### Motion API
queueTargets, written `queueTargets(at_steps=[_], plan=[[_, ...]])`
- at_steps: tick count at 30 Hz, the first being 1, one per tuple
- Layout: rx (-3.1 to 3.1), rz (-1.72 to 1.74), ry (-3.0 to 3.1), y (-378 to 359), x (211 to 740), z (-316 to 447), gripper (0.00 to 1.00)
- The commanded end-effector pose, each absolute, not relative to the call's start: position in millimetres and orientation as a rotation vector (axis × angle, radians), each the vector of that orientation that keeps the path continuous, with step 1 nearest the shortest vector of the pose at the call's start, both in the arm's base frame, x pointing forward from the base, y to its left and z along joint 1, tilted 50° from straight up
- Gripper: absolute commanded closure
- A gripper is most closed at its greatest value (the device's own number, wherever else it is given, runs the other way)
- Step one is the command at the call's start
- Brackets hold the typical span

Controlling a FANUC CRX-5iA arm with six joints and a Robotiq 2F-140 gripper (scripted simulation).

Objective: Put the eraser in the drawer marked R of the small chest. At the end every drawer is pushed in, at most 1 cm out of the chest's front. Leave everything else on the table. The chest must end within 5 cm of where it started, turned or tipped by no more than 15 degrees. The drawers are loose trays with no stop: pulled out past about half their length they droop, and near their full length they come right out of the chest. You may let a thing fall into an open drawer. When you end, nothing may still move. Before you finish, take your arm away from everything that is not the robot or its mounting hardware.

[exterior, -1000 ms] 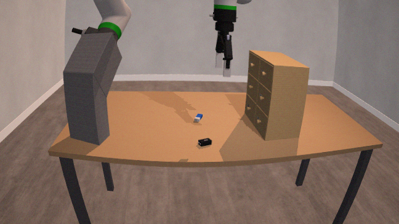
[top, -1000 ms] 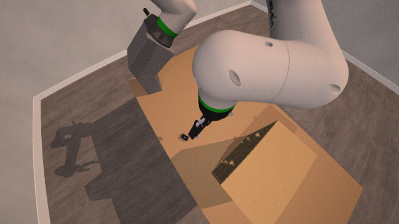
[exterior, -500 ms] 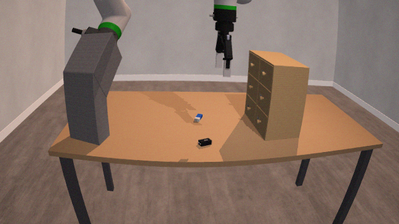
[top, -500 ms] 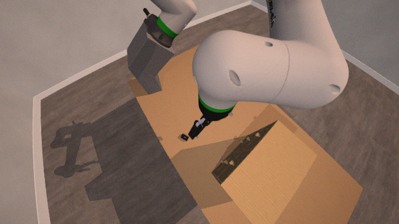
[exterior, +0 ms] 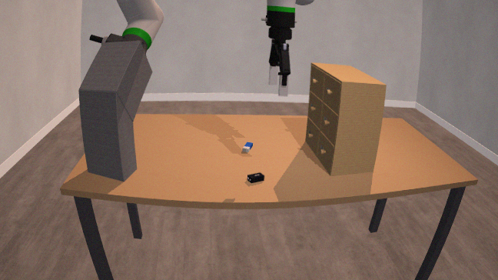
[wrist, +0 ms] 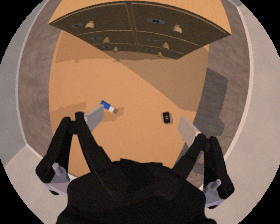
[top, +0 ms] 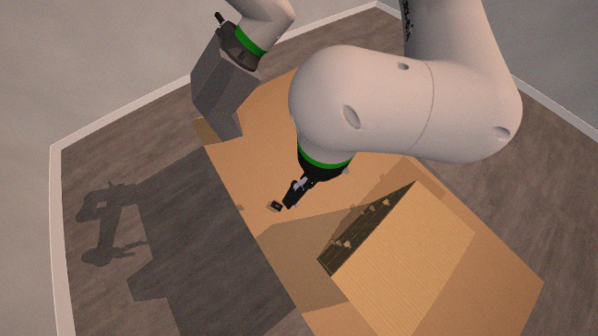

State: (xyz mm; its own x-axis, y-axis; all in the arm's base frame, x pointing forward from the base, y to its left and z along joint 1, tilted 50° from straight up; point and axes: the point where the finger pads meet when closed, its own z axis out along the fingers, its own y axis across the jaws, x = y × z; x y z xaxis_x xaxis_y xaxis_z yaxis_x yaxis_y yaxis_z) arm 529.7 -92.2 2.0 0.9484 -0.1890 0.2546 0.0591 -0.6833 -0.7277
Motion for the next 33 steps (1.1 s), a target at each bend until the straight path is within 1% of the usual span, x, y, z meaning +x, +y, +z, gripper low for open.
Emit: queueTargets(at_steps=[1,33], plan=[[-2.291,-0.398,0.09,-92.5,529.7,2.1,0.0],[-2.306,-0.477,-0.088,-87.3,529.2,8.2,0.0]])
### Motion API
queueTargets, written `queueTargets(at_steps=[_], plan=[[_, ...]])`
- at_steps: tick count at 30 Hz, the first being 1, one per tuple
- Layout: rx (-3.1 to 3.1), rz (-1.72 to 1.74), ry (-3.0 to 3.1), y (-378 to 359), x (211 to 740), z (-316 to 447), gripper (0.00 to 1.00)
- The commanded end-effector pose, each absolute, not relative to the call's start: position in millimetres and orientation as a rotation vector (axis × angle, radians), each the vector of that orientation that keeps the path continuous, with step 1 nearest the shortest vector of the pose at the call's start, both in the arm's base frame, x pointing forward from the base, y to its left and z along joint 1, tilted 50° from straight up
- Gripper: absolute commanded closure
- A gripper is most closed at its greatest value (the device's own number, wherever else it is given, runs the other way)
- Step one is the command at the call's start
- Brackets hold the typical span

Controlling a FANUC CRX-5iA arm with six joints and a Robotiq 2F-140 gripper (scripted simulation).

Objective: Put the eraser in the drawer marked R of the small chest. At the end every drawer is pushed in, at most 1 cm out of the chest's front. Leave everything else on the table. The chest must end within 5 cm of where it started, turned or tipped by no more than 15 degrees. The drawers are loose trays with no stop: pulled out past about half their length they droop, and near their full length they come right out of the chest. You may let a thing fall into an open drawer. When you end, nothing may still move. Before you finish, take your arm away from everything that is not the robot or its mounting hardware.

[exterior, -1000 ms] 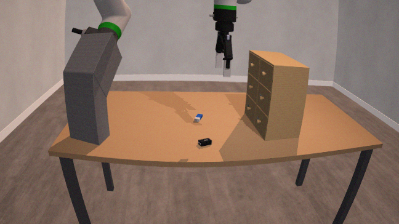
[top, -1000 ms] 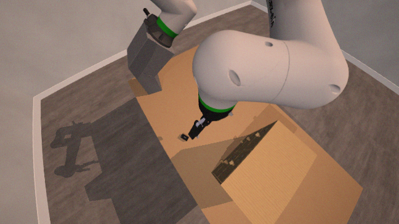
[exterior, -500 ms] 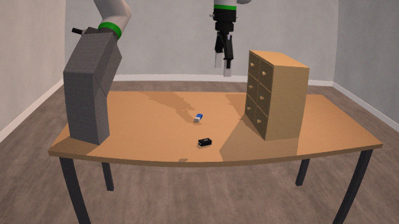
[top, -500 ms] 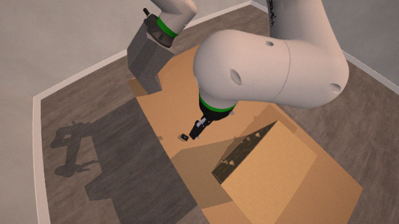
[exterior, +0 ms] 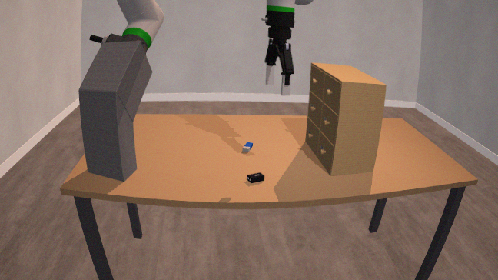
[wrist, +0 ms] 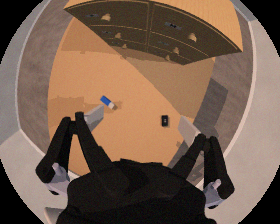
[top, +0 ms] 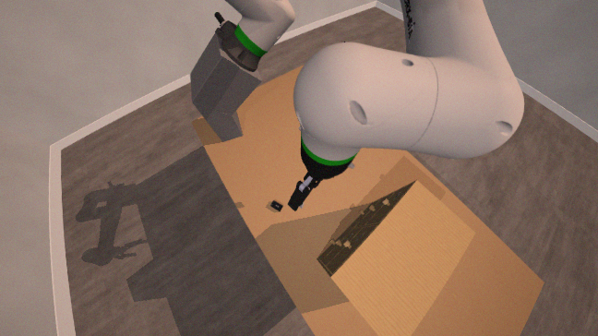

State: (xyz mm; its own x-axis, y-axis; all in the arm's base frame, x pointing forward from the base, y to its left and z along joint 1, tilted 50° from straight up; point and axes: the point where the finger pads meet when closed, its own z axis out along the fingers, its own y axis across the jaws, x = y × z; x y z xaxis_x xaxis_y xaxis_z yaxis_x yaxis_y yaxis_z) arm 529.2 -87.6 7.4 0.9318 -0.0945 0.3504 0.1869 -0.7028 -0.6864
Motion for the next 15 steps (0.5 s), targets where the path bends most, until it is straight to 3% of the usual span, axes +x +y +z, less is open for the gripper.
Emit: queueTargets(at_steps=[1,15], plan=[[-2.306,-0.483,-0.102,-86.9,529.2,8.7,0.0],[-2.307,-0.584,-0.334,-80.1,528.5,16.6,0.0]])
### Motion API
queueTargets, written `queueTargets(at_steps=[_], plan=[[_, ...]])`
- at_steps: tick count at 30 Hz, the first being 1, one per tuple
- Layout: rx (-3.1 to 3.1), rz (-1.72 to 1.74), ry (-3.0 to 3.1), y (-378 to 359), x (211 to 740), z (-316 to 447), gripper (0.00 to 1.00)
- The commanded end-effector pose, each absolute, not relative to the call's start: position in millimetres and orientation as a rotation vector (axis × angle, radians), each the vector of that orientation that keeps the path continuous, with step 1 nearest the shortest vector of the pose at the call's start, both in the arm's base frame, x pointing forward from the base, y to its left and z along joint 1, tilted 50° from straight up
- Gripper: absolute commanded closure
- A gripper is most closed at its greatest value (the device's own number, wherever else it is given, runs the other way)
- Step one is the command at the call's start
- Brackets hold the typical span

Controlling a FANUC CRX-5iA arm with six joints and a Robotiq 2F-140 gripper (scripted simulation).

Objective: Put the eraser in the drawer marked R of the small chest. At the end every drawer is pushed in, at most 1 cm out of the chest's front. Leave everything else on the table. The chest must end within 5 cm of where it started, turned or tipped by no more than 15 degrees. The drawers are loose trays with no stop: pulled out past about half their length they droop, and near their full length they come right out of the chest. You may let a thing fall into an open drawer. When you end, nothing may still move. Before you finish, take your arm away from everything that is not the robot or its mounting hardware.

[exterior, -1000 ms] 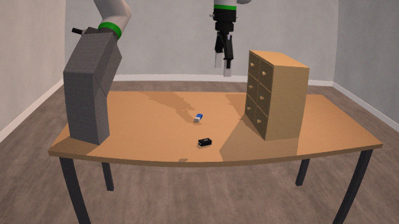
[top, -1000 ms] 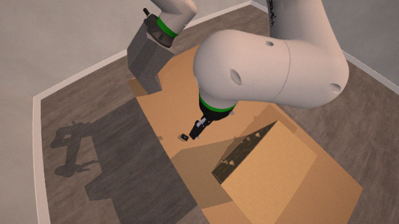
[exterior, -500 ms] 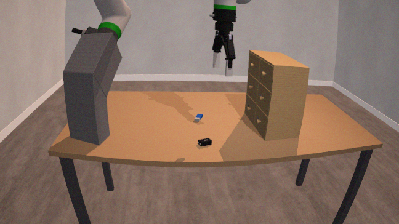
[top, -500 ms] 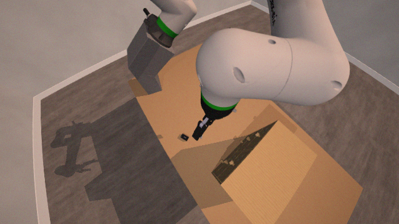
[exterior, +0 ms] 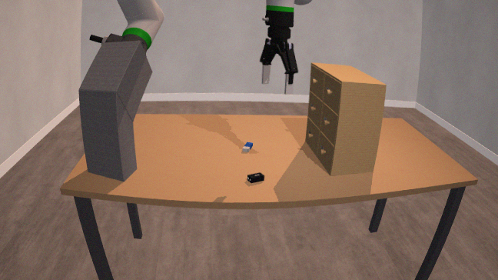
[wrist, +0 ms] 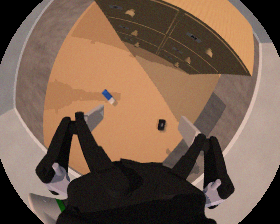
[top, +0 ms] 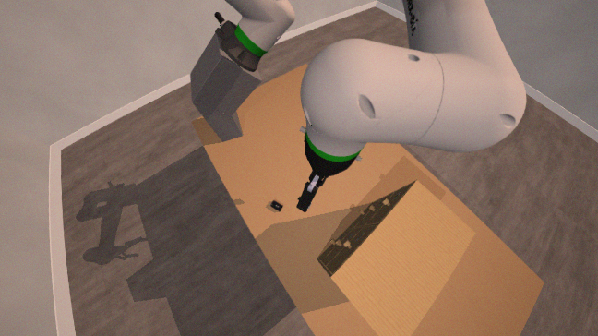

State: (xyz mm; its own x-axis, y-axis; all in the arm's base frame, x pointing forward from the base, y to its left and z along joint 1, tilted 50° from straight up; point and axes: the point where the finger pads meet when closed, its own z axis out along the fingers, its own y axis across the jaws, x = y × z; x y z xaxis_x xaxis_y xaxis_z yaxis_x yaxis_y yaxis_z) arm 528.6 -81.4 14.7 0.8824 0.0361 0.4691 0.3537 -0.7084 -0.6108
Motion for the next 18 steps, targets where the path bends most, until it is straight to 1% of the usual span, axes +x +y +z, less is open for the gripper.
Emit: queueTargets(at_steps=[1,18], plan=[[-2.307,-0.584,-0.334,-80.1,528.5,16.6,0.0],[-2.267,-0.743,-0.723,-69.0,527.4,29.7,0.0]])
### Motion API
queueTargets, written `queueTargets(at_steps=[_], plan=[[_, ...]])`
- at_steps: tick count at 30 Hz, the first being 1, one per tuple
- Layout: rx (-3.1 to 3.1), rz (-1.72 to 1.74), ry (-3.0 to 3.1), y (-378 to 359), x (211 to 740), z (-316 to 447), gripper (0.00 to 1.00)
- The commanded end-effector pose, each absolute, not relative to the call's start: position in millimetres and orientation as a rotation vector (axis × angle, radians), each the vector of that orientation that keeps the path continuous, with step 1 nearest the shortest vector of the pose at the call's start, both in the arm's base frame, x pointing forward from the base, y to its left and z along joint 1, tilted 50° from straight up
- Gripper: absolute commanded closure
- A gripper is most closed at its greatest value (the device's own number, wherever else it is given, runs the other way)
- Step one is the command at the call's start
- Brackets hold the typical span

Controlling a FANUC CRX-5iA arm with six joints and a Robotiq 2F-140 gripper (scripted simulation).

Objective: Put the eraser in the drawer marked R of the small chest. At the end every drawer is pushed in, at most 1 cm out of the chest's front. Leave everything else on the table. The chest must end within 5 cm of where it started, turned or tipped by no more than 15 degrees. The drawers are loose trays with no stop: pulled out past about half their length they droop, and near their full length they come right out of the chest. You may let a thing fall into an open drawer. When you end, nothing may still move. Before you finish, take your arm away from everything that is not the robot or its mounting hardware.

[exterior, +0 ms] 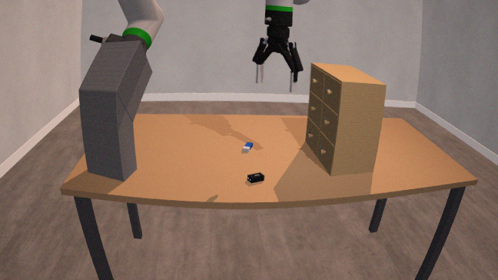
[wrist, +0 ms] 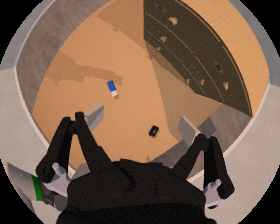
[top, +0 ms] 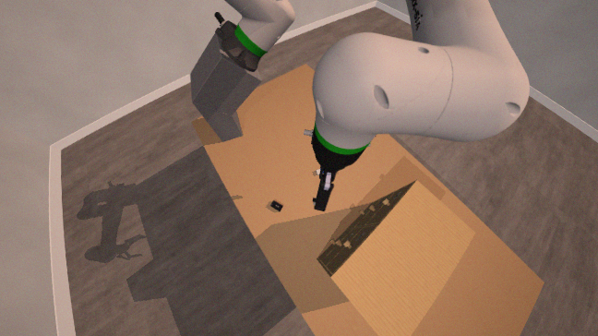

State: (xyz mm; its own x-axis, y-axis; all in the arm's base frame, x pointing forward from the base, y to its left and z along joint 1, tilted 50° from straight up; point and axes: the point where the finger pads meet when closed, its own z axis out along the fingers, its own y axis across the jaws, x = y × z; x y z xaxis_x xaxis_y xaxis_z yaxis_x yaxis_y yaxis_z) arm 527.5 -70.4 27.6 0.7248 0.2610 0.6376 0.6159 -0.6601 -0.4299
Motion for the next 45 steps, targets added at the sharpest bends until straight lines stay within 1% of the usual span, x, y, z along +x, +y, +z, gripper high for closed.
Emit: queueTargets(at_steps=[1,21,45], plan=[[-2.262,-0.755,-0.753,-68.1,527.3,30.7,0.0],[-2.085,-0.979,-1.351,-51.0,525.6,50.8,0.0],[-1.63,-1.223,-2.118,-28.0,523.2,77.7,0.0]])
